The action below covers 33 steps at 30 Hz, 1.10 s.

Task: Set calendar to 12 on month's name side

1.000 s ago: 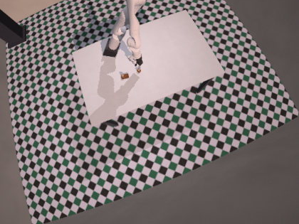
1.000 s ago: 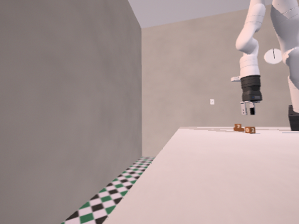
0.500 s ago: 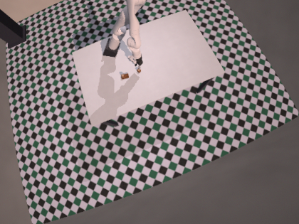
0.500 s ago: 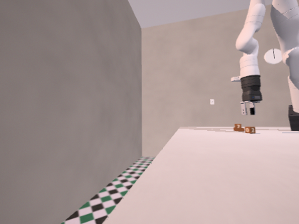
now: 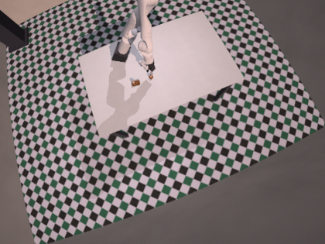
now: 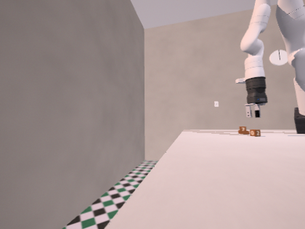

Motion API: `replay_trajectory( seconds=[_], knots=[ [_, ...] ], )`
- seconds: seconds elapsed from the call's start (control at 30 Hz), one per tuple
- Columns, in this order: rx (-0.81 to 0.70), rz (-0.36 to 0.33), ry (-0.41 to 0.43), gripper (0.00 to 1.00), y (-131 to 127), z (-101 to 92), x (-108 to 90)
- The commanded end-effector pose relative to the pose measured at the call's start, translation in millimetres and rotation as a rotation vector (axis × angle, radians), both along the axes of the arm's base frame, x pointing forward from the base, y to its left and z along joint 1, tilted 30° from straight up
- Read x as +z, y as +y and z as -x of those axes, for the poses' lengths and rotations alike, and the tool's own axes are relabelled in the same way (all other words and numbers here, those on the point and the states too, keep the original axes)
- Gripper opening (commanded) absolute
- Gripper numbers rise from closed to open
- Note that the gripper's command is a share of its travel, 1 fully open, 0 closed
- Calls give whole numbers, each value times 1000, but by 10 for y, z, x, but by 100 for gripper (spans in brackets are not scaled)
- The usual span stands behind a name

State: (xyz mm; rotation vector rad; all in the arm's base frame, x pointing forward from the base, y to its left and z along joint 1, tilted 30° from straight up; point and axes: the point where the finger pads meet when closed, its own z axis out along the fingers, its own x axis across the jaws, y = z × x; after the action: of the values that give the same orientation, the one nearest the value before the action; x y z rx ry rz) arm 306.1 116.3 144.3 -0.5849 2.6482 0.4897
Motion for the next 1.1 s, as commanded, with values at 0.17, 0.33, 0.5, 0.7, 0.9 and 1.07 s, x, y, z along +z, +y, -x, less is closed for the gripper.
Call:
replay_trajectory(
  seconds=[0.17, 0.33, 0.5, 0.7, 0.9, 1.07],
  knots=[
    [0, 0, 0, 87, 12, -10, -24],
    [0, 0, 0, 87, 23, -18, -45],
    [0, 0, 0, 87, 46, -34, -92],
    [0, 0, 0, 87, 81, -59, -161],
    [0, 0, 0, 87, 106, -77, -210],
    [0, 0, 0, 87, 135, -98, -269]
  ],
)
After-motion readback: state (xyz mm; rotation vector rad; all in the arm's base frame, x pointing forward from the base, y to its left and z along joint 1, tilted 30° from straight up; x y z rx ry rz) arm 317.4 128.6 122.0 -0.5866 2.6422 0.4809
